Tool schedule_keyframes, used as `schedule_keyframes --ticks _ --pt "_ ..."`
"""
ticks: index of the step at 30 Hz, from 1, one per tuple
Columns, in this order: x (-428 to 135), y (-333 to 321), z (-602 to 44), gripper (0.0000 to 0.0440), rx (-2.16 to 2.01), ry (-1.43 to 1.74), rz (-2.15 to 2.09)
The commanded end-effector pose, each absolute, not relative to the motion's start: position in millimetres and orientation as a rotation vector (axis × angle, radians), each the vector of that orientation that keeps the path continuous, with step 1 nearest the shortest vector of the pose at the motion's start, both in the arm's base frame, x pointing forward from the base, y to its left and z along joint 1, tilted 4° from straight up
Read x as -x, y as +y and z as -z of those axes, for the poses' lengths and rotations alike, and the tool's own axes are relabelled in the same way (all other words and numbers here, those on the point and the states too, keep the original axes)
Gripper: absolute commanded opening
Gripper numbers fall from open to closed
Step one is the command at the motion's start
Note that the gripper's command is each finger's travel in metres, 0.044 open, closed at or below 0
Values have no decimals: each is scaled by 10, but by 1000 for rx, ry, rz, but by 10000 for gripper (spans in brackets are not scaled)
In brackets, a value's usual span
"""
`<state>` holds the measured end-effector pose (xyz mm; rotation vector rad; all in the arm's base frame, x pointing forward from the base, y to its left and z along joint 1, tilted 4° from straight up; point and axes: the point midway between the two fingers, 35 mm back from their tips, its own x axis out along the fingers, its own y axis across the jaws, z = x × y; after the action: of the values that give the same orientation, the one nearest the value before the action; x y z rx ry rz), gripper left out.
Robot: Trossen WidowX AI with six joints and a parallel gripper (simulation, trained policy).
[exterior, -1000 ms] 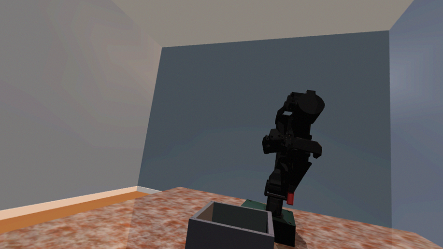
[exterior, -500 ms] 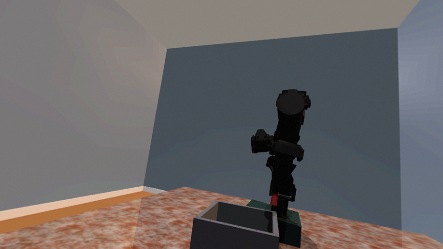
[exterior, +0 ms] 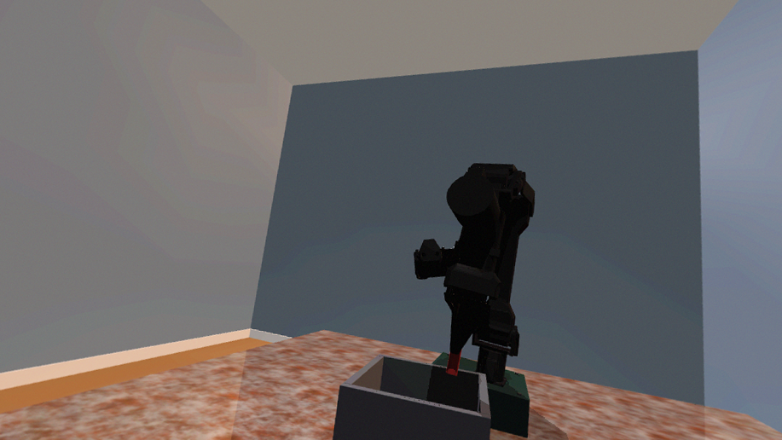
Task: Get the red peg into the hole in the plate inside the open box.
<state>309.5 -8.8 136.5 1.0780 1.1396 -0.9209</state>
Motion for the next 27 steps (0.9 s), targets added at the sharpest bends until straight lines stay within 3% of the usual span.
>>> schedule_keyframes --ticks 1,27 --pt "-3138 -160 -1245 0 -1068 1165 931" --pt "-3378 -318 -539 0 -1035 1260 893"
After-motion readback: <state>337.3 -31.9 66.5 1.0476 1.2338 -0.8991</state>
